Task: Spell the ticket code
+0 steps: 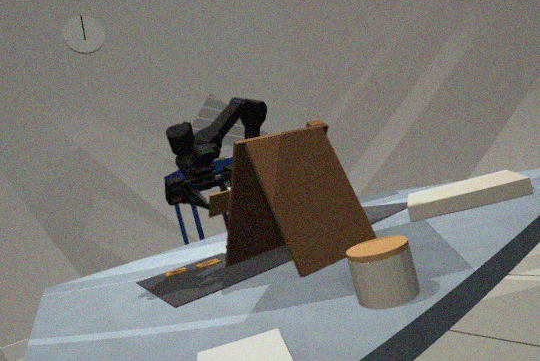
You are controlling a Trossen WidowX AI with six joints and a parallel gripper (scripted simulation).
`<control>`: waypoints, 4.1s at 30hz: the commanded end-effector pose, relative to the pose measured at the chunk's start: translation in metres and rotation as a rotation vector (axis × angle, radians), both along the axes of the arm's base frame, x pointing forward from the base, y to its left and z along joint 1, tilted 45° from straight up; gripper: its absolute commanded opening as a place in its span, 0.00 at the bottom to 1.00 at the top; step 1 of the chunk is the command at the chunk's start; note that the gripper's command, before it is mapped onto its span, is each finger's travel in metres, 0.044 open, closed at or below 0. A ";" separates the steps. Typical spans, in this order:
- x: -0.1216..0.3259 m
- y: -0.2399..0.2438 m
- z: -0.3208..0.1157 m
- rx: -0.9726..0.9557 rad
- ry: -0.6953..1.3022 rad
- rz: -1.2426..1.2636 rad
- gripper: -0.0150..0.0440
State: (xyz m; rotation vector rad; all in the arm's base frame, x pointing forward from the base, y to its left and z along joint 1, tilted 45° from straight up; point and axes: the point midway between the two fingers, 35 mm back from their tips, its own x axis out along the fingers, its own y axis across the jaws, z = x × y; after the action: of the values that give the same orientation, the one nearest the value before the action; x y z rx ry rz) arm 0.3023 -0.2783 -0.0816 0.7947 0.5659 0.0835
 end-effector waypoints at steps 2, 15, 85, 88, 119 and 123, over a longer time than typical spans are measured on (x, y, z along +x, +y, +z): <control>0.000 0.003 0.001 0.005 0.006 -0.004 0.25; 0.001 0.007 0.005 0.006 0.006 -0.004 0.25; 0.007 0.031 0.030 0.008 0.006 -0.004 0.25; 0.007 0.033 0.031 0.008 0.006 -0.004 0.25; 0.009 0.048 0.045 0.010 0.006 -0.004 0.25; 0.010 0.050 0.046 0.010 0.006 -0.004 0.25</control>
State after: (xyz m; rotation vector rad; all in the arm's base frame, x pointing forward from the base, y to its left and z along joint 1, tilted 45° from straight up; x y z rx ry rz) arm 0.3122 -0.2307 -0.0359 0.7999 0.5666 0.0849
